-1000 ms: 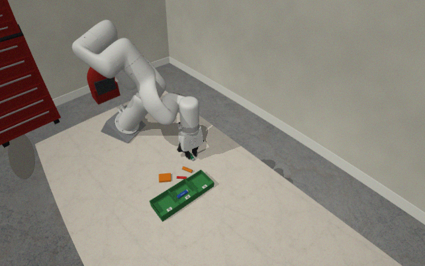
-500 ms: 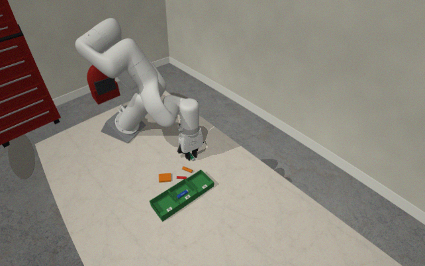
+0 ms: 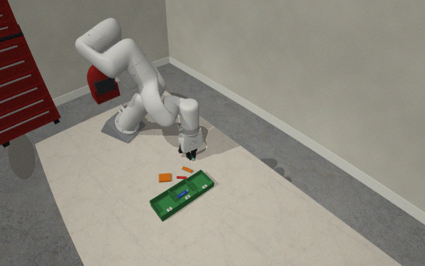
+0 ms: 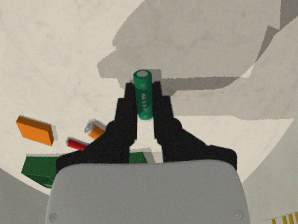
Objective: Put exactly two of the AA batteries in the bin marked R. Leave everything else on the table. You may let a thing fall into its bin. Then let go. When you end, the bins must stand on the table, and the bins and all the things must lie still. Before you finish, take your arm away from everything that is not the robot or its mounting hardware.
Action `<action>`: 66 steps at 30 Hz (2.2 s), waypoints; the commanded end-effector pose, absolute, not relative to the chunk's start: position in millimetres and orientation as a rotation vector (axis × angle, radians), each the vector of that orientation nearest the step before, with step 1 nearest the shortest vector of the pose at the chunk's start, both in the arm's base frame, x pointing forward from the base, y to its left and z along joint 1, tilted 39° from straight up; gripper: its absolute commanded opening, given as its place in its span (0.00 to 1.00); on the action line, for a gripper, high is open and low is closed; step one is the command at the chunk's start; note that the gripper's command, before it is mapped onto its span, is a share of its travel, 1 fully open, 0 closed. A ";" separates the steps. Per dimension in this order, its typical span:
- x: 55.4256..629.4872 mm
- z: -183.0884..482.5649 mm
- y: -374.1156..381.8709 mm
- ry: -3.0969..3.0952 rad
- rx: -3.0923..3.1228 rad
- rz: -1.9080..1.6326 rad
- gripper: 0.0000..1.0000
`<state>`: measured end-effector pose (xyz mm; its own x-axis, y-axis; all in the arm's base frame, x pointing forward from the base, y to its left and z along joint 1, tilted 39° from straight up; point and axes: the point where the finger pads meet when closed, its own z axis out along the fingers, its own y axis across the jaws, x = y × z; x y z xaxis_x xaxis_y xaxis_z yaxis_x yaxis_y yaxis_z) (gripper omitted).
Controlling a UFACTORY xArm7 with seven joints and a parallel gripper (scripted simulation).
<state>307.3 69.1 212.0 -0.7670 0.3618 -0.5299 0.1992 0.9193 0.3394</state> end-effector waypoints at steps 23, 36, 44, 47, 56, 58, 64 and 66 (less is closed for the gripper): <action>303.7 218.3 67.9 2.460 0.399 0.352 0.00; 281.3 246.9 62.2 2.460 0.399 0.352 0.00; 271.1 259.9 59.6 2.460 0.399 0.352 0.00; 271.1 259.9 59.6 2.460 0.399 0.352 0.00; 271.1 259.9 59.6 2.460 0.399 0.352 0.00; 271.1 259.9 59.6 2.460 0.399 0.352 0.00; 279.7 263.0 44.0 2.460 0.399 0.352 0.00; 285.2 265.3 33.6 2.460 0.399 0.352 0.00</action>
<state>274.6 51.6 259.8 -0.7672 0.3613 -0.5299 0.1997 0.9197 0.3381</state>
